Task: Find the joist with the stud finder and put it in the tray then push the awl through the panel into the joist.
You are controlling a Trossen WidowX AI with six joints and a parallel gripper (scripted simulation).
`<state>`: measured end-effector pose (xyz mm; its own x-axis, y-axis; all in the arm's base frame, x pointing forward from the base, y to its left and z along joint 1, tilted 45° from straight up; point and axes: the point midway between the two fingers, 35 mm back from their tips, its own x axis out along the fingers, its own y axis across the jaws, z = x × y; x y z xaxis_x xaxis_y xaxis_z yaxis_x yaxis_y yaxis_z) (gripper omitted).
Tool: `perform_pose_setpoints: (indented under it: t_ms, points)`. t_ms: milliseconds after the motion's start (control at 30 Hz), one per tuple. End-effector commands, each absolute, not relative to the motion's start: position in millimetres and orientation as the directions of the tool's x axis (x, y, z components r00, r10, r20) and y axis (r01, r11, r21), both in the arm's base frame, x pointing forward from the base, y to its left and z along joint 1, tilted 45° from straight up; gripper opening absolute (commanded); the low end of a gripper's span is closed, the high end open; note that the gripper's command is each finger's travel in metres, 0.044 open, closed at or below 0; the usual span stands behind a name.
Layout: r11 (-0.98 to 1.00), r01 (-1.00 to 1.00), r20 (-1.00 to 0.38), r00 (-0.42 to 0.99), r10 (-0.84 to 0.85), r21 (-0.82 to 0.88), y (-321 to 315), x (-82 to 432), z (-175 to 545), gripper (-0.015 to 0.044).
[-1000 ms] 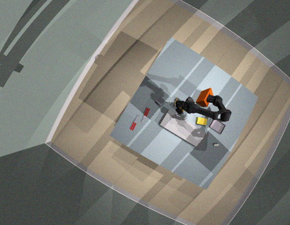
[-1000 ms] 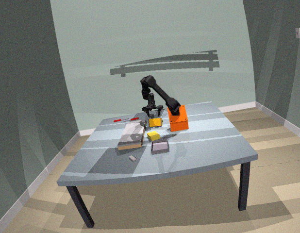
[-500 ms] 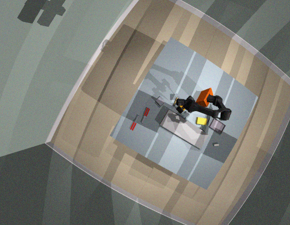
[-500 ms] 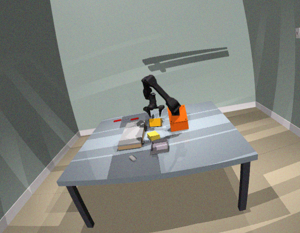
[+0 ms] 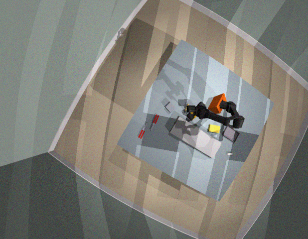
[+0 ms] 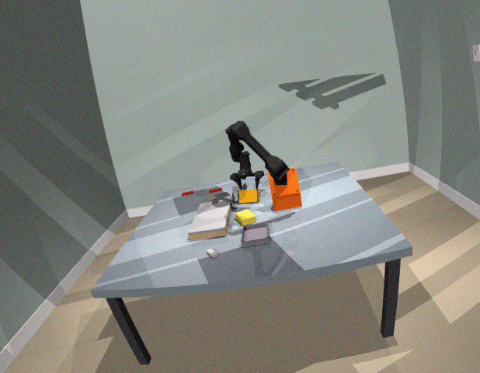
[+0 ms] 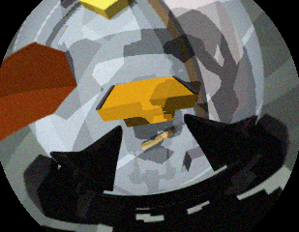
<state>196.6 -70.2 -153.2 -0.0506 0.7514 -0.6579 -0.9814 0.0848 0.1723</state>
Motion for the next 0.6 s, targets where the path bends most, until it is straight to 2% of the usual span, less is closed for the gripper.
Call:
perform_pose_setpoints:
  t_ms: [0,567]
  points:
    - [0.09,-0.979,-0.649,-0.051,0.759,0.181,-63,194,-160,0.044]
    - [0.089,-0.979,-0.648,-0.051,0.76,0.181,-45,191,-177,0.044]
